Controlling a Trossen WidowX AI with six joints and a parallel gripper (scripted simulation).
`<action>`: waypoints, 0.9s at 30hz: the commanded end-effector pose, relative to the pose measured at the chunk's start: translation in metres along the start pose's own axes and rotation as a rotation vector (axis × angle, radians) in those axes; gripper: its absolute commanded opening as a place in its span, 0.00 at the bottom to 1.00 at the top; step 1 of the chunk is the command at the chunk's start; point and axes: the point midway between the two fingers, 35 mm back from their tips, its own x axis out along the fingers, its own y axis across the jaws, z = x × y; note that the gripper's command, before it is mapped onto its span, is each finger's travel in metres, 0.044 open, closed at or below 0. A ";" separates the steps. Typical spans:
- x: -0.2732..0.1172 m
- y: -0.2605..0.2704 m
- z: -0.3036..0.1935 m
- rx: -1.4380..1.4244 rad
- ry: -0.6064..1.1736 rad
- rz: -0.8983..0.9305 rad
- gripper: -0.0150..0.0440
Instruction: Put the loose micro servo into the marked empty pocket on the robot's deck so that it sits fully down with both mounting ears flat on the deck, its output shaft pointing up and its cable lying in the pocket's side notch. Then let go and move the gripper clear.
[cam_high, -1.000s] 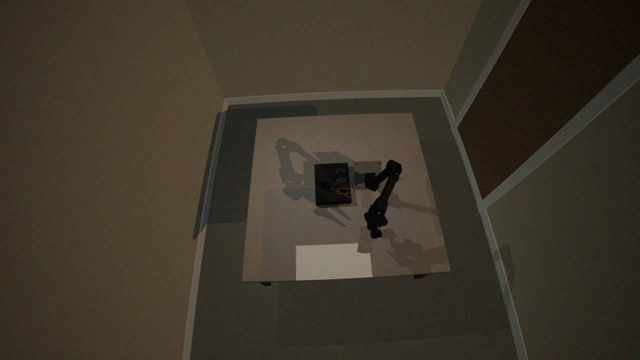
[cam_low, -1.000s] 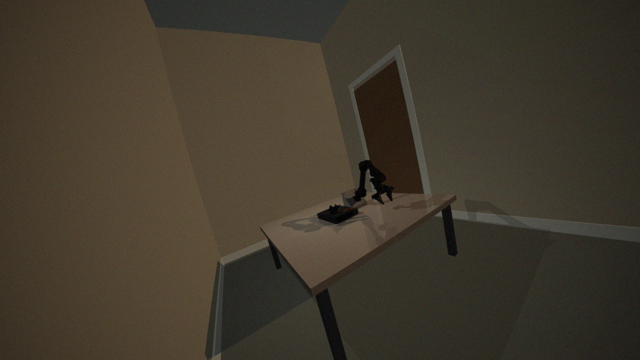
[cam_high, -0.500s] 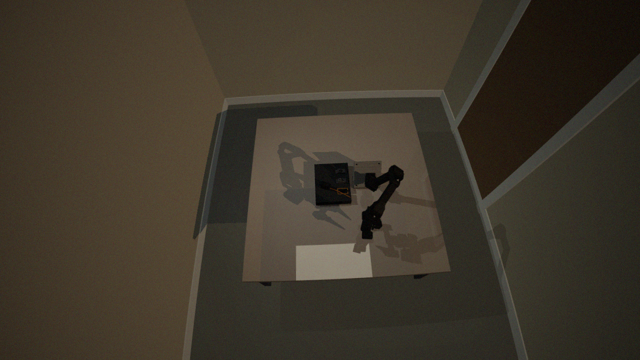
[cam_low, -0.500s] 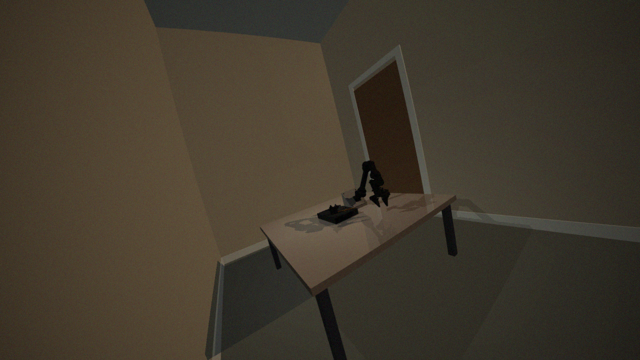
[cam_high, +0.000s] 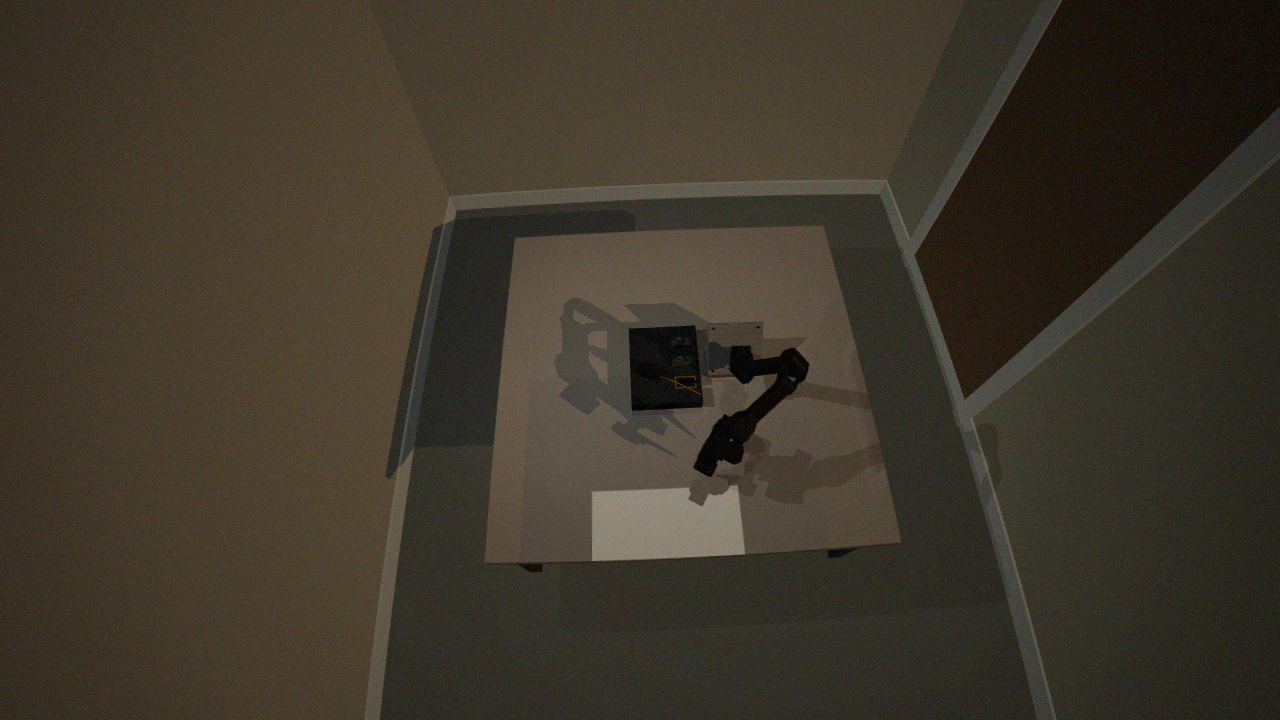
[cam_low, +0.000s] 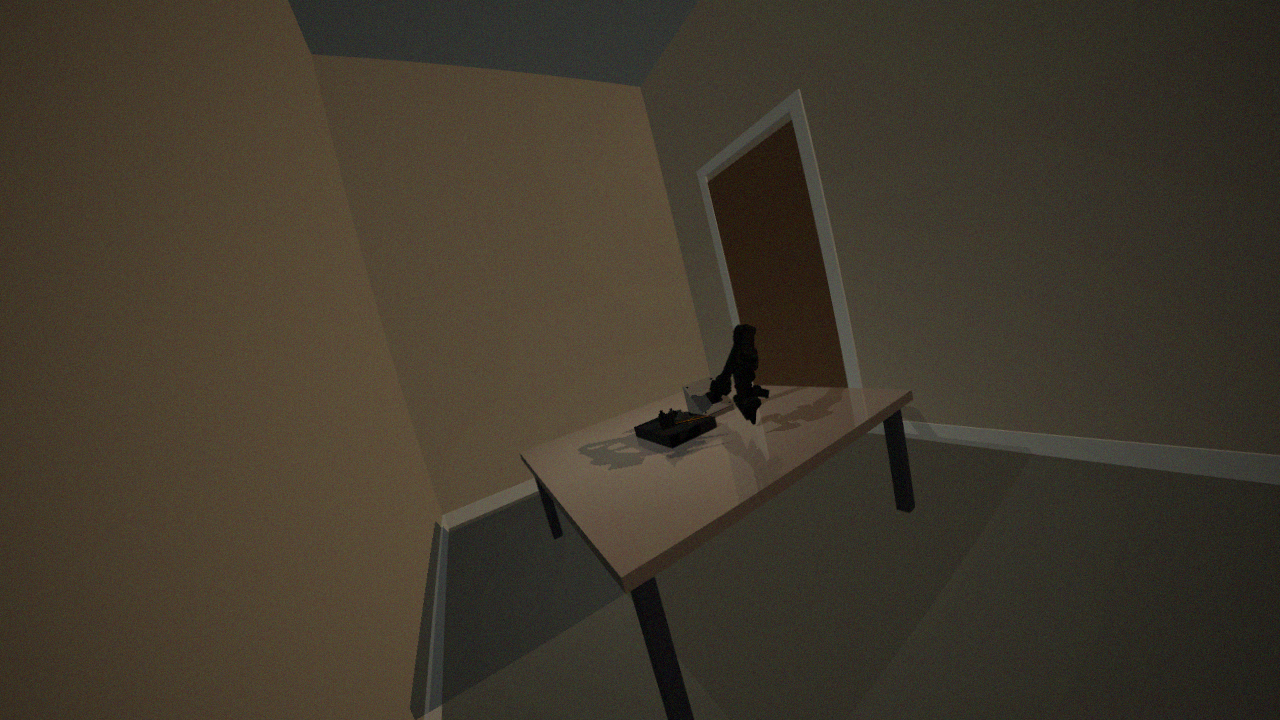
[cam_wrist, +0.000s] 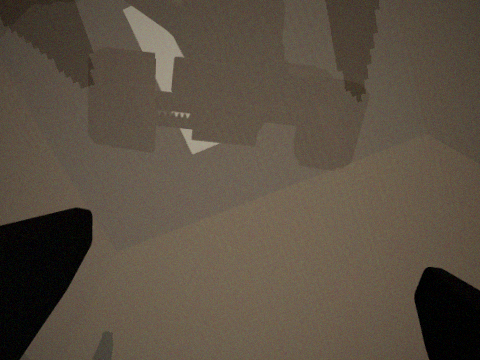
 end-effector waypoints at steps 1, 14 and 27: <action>0.002 -0.001 -0.017 0.124 0.032 0.023 1.00; 0.004 0.003 -0.073 0.490 0.134 0.074 1.00; -0.001 0.016 -0.125 0.853 0.210 0.103 1.00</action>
